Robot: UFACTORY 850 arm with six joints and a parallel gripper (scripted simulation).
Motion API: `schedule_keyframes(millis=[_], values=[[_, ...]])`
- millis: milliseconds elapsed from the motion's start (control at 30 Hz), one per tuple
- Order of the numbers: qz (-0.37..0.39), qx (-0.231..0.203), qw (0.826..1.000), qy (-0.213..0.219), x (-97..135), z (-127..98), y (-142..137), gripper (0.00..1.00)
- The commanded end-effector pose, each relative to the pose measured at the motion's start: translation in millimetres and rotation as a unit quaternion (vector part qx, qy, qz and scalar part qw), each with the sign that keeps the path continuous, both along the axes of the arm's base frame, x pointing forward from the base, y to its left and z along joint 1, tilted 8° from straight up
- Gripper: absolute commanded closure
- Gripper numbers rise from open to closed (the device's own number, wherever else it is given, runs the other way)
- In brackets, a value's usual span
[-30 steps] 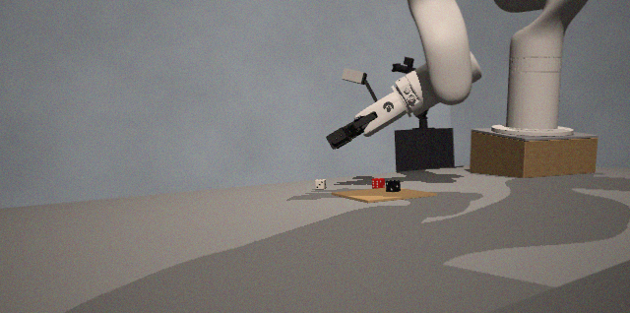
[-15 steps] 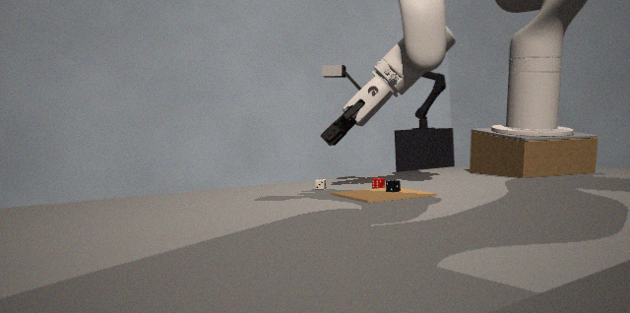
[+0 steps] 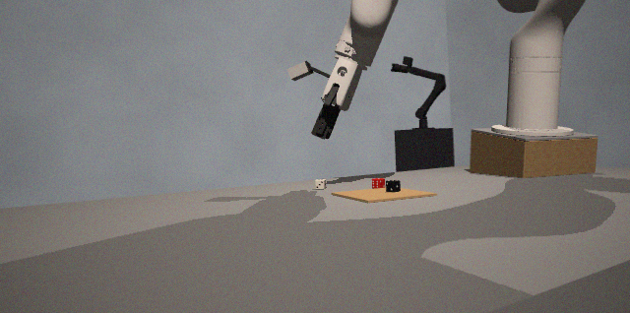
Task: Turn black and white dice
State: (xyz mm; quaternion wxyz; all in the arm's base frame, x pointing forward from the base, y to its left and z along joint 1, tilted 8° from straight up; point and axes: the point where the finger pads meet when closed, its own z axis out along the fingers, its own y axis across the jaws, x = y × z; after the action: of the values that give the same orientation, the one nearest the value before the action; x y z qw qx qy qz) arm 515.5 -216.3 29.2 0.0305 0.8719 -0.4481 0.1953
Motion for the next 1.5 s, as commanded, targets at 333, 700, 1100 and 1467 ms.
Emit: schedule_keyframes(millis=[333,700,1100,1467], values=[[0.024,0.166,0.978,0.124,15,9,-19,0.64],[0.026,0.175,0.975,0.131,15,10,-20,0.0],[0.054,0.168,0.975,0.134,15,-15,-13,0.0],[0.073,0.163,0.974,0.136,13,-32,-9,0.64]])
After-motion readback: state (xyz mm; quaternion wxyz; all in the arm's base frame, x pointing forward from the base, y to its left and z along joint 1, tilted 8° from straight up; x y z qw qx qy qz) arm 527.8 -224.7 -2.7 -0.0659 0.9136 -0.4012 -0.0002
